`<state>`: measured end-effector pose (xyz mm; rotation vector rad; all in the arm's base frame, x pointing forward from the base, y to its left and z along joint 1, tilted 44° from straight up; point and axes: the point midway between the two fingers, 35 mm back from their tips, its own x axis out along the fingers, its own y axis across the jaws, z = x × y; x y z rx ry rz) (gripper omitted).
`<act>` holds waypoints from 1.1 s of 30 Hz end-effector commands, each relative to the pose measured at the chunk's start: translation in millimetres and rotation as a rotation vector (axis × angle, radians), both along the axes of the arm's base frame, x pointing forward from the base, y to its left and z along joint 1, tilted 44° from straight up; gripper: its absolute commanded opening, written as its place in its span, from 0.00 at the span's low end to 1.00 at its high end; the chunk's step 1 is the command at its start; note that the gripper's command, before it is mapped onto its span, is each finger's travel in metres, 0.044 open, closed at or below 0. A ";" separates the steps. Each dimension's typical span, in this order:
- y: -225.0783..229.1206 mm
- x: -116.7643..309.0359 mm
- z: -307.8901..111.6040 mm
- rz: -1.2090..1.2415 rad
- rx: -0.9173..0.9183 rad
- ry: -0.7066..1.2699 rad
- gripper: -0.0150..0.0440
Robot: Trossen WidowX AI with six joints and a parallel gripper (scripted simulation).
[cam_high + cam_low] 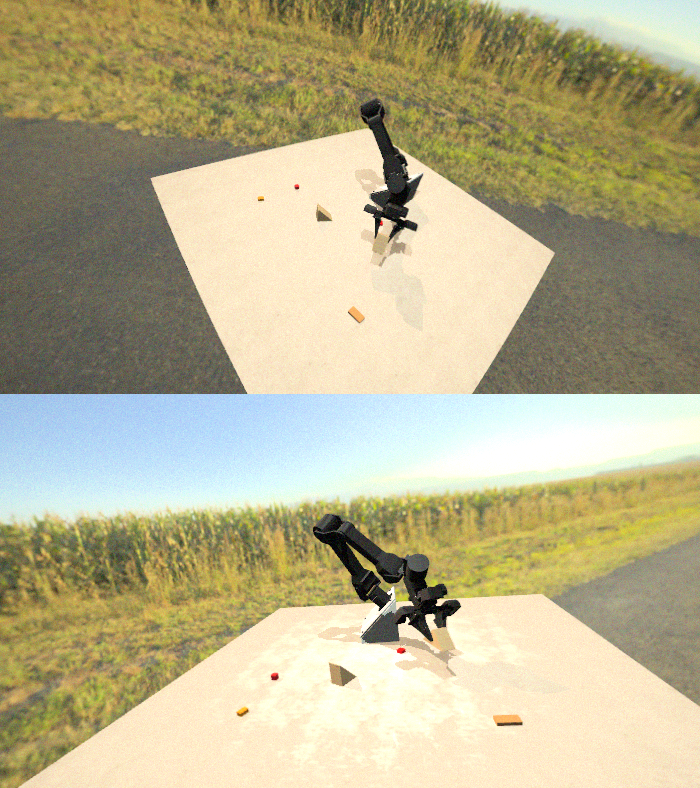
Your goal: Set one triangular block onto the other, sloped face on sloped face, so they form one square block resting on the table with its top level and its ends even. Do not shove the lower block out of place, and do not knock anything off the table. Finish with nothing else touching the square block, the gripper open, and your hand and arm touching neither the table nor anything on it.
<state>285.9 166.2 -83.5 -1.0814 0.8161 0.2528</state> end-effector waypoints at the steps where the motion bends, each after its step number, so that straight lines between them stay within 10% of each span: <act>1: 6.7 5.8 -3.0 0.065 -0.085 0.049 0.25; 33: 19.0 19.5 -16.3 0.669 -0.800 0.620 0.25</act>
